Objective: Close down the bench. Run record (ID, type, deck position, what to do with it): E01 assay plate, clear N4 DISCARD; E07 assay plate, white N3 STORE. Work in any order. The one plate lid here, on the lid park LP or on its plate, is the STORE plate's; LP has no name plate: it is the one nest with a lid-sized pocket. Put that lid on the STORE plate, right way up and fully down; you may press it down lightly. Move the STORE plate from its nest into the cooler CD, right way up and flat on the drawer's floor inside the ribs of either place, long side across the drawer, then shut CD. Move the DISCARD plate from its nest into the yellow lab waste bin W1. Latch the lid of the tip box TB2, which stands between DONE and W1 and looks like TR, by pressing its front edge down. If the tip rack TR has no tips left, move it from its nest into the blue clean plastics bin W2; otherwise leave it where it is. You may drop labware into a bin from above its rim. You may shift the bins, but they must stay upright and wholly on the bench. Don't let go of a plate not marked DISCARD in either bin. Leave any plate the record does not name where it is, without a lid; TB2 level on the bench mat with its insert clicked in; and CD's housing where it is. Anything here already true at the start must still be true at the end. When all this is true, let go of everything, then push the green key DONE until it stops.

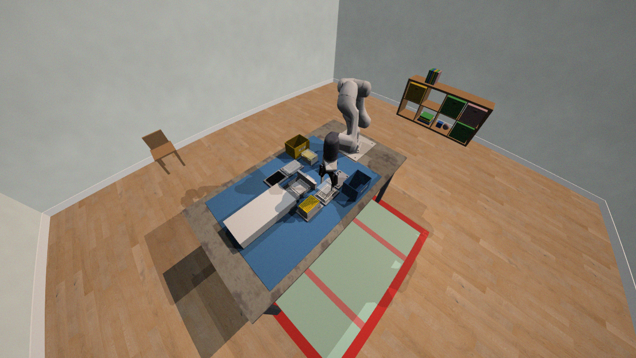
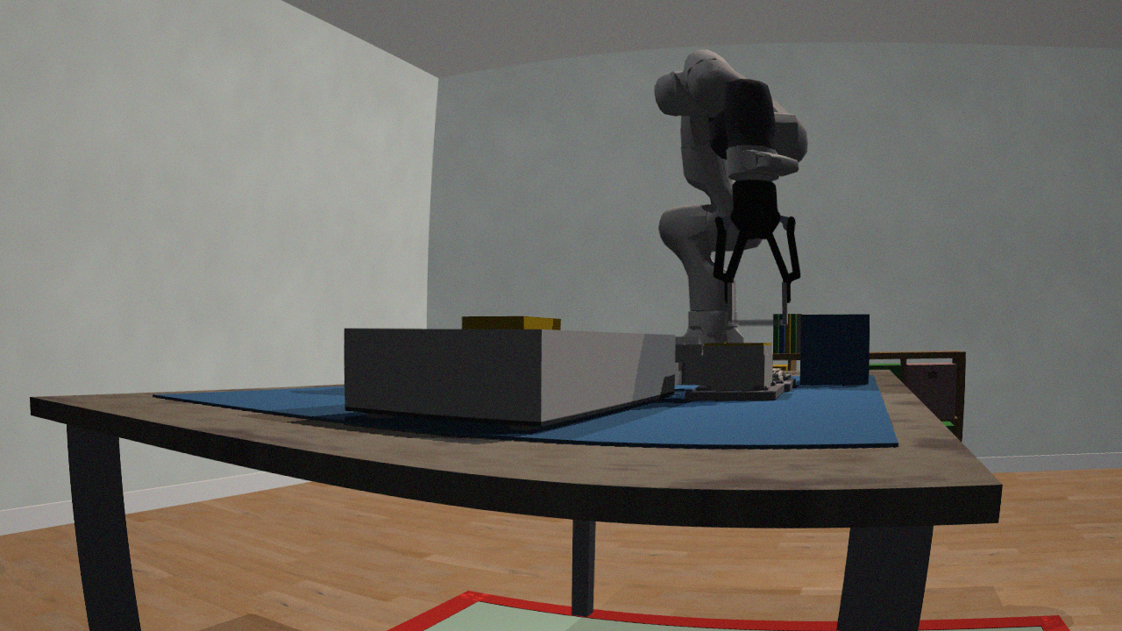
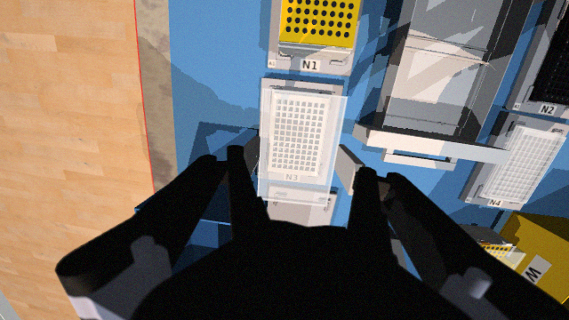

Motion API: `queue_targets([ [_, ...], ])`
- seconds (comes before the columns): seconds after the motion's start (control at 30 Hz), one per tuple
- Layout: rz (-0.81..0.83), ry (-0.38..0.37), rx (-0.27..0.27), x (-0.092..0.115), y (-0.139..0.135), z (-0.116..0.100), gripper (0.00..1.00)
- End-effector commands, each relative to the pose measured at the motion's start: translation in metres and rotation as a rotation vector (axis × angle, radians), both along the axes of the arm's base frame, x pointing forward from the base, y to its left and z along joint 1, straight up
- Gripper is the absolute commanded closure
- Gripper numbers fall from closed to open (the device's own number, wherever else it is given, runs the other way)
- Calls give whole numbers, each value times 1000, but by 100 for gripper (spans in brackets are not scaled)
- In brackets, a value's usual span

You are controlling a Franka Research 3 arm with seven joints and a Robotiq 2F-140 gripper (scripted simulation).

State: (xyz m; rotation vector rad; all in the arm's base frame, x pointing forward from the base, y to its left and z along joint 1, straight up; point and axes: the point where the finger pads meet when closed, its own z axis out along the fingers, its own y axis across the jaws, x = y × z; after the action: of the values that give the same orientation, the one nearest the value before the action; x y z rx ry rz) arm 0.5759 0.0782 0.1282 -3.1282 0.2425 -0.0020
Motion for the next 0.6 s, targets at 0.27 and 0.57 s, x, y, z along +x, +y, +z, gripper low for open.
queue_targets([
  [0.27,-5,-6,-1,2,1,-14,100],
  [0.57,-5,-6,-1,2,1,-26,100],
])
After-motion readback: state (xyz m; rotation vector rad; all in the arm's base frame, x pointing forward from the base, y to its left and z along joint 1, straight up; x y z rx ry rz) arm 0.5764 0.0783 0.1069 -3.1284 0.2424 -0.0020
